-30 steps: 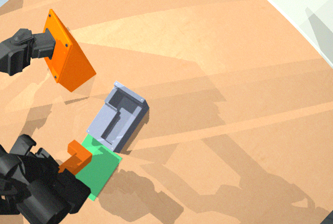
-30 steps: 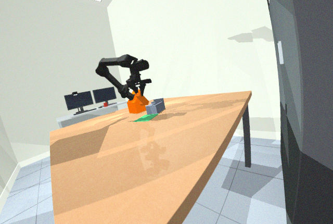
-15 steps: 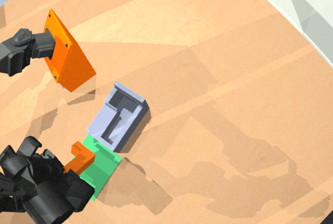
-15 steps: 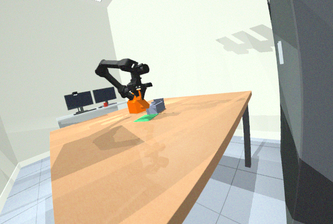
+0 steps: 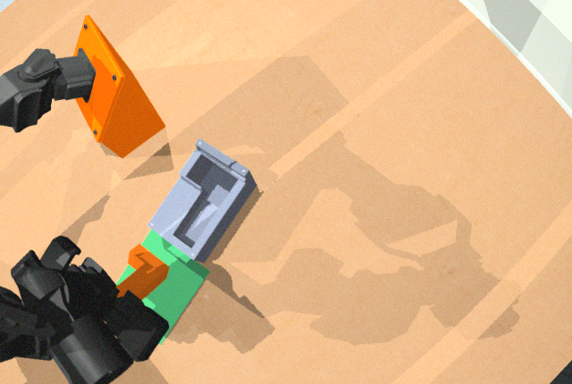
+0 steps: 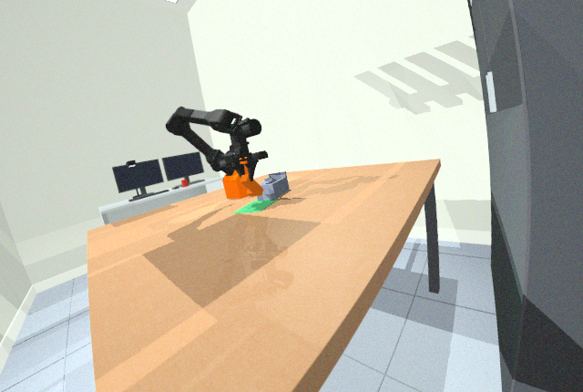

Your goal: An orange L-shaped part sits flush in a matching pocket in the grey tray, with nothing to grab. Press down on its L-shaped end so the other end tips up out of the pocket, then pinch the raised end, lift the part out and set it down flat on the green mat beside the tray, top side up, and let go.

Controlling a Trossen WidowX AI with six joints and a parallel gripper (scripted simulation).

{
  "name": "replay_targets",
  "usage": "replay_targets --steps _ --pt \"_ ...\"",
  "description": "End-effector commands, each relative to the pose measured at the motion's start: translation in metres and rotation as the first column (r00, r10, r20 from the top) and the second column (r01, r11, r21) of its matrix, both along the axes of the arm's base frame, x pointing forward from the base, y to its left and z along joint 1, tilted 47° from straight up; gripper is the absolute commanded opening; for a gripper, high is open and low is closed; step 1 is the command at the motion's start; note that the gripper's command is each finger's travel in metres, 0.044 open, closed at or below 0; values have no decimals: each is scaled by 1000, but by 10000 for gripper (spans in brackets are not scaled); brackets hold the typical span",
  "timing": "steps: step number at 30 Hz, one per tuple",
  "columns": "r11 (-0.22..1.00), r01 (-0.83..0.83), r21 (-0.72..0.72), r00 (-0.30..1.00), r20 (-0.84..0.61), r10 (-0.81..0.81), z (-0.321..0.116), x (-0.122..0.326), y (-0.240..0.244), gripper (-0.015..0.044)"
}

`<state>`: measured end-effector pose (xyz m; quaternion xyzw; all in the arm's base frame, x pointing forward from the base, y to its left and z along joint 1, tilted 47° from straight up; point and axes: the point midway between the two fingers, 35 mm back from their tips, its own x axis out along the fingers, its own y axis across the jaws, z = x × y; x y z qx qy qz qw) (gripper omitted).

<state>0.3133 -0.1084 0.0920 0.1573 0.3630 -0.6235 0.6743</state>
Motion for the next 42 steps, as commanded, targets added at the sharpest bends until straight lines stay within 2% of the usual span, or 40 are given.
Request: replay_targets --steps 1,34,42 --pt "1000 -2 -4 1000 -6 2 -4 -1 -5 0" --pt "1000 2 -2 1000 -2 -2 -20 -3 -22 0" --pt "1000 2 -2 1000 -2 -2 -20 -3 -22 210"
